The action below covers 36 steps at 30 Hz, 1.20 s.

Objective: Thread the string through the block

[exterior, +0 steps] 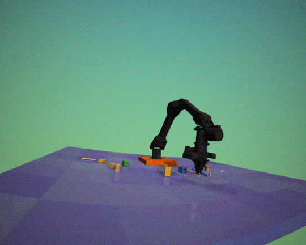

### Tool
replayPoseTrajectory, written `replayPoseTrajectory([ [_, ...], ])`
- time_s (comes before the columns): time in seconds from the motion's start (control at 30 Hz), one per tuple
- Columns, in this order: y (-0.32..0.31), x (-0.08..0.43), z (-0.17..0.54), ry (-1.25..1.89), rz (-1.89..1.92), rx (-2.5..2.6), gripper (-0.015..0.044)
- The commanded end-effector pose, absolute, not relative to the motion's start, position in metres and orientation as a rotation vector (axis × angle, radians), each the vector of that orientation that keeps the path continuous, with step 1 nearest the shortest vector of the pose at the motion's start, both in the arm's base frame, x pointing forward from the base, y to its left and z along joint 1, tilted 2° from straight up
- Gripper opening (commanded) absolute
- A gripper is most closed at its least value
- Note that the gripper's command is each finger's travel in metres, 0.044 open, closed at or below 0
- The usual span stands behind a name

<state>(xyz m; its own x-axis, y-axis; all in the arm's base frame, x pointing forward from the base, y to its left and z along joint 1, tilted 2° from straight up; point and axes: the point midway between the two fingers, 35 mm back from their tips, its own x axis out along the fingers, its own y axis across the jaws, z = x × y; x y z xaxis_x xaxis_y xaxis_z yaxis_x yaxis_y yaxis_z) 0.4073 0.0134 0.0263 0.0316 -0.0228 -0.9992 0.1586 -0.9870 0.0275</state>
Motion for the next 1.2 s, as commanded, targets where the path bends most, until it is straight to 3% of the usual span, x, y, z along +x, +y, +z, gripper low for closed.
replayPoseTrajectory([
  [0.0, 0.013, 0.402, 0.027, 0.152, -2.092, 2.158, 0.0],
  [1.17, 0.006, 0.357, 0.024, 0.152, -2.091, 2.158, 0.0],
])
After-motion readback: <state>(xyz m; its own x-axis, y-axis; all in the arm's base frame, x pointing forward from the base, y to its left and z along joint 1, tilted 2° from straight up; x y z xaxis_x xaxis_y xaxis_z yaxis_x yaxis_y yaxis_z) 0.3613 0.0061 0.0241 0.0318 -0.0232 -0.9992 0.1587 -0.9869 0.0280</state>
